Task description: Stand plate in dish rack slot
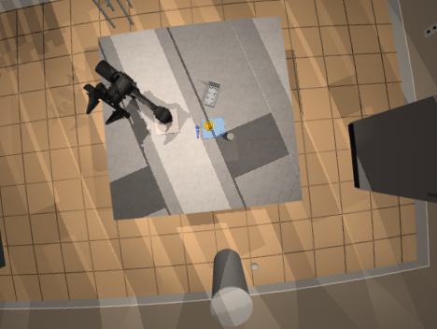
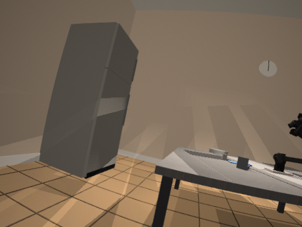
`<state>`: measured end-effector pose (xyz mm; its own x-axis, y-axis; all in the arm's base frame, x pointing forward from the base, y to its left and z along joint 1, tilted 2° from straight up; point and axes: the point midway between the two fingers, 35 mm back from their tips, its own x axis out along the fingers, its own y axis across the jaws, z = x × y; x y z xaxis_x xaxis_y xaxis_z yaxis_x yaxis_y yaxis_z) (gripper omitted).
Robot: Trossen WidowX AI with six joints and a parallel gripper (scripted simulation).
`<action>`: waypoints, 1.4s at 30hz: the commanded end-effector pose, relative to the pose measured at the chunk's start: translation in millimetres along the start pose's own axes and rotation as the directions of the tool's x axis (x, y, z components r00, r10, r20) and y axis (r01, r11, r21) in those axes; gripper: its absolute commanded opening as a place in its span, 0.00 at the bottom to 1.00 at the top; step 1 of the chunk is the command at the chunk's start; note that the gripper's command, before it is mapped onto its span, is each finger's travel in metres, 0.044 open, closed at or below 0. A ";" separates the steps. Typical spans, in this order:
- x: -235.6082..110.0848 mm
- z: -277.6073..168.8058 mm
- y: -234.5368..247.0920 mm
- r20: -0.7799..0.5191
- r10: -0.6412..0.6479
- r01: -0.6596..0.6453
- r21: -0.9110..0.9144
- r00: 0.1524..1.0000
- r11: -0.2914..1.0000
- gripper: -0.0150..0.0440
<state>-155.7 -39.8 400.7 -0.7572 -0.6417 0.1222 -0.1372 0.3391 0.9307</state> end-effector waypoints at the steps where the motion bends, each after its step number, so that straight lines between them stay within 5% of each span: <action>1: 0.1 -0.6 0.0 -0.002 0.001 -0.001 -0.003 1.000 1.000 0.93; 22: 1.3 -68.7 -3.1 -0.213 0.030 -0.097 -0.310 0.977 0.946 0.93; 42: -20.2 -187.1 -40.9 -0.533 -0.103 -0.357 -0.685 0.840 0.635 0.93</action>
<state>-34.7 -155.8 427.2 -0.3440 -0.9147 0.2120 0.5402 -0.0082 0.8415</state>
